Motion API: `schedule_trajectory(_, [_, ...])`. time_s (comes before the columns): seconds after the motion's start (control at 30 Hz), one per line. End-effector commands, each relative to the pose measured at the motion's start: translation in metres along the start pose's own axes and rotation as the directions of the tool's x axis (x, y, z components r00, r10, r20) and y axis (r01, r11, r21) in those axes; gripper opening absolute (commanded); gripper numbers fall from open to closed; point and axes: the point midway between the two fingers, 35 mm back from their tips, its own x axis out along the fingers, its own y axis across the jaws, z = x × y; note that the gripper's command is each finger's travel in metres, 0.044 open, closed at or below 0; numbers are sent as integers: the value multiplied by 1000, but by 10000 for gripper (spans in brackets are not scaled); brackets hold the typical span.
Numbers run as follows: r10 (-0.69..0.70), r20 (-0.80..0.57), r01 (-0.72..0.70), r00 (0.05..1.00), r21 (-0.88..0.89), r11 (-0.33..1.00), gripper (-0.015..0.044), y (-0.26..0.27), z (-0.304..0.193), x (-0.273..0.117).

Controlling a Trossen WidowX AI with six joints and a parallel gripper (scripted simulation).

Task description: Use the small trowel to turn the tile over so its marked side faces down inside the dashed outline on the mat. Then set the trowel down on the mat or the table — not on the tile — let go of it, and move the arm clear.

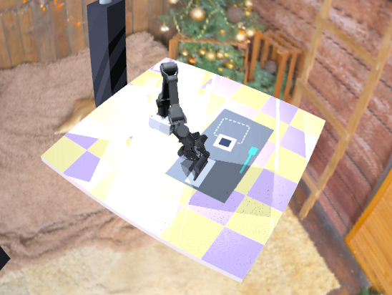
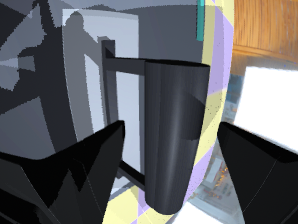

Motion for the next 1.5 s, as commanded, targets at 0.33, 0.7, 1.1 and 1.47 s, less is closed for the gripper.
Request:
schedule_trajectory(0.33, [-2, -6, 2, 1000, 2, 1000, 300, -1, -1, 23])
schedule_trajectory(0.7, [-4, -6, 4, 1000, 4, 1000, 274, 0, -1, 37])
schedule_trajectory(1.1, [-4, -6, 4, 1000, 4, 1000, 96, 0, -1, 37])
schedule_trajectory(1.47, [-4, -6, 4, 1000, 4, 1000, 23, 0, -1, 37])
